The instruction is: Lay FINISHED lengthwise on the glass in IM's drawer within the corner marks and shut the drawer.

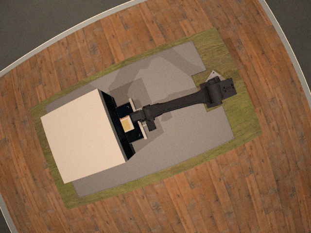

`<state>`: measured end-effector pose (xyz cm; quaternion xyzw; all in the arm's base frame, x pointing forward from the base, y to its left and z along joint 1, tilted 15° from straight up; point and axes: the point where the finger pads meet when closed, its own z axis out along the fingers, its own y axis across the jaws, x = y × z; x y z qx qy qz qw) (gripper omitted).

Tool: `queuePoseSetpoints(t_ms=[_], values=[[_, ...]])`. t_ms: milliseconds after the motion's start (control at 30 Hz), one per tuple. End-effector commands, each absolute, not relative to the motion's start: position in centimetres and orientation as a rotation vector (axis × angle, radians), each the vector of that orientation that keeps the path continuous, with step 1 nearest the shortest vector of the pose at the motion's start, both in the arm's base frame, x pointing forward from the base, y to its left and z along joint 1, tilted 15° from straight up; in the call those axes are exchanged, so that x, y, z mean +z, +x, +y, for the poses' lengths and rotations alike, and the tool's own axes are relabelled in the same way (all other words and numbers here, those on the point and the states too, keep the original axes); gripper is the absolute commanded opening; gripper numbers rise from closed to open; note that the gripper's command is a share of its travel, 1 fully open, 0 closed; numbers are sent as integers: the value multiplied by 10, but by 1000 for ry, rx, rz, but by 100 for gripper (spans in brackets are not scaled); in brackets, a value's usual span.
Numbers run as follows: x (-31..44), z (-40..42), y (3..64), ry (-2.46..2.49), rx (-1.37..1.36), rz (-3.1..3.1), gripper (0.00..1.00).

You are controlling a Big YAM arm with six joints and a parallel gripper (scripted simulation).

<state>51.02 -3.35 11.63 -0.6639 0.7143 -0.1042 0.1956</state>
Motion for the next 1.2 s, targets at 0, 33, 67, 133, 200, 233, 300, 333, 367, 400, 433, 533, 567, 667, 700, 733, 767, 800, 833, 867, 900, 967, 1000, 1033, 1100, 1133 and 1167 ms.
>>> queuePoseSetpoints(t_ms=[0,33,67,133,200,233,300,333,367,400,433,533,567,667,700,733,767,800,833,867,900,967,1000,1033,1100,1133,1167], values=[[137,-33,549,-1801,-390,1942,7],[137,-33,550,-1801,-390,1941,7],[138,-33,552,-1801,-390,1941,7],[138,-33,554,-1801,-390,1941,7],[139,-33,557,-1802,-390,1941,7],[139,-33,558,-1802,-390,1940,7],[139,-33,559,-1802,-390,1940,7],[139,-33,559,-1802,-390,1940,7],[140,-34,561,-1802,-390,1941,7],[140,-33,562,-1802,-390,1940,7],[140,-33,563,-1802,-390,1940,7],[141,-34,567,-1802,-390,1940,7],[141,-34,569,-1802,-390,1940,7],[142,-34,572,-1802,-391,1940,7],[143,-34,574,-1803,-391,1940,7],[143,-34,575,-1803,-391,1940,7],[143,-35,576,-1803,-391,1940,7],[143,-35,578,-1803,-392,1940,7],[144,-35,579,-1803,-392,1940,7],[144,-35,579,-1803,-392,1940,7],[144,-35,579,-1803,-392,1940,7],[144,-36,581,-1804,-392,1939,7],[145,-36,583,-1804,-392,1940,7],[145,-36,584,-1803,-392,1940,7],[145,-36,586,-1806,-389,1942,7],[145,-36,586,-1806,-388,1942,7],[145,-36,586,-1806,-389,1942,7]])
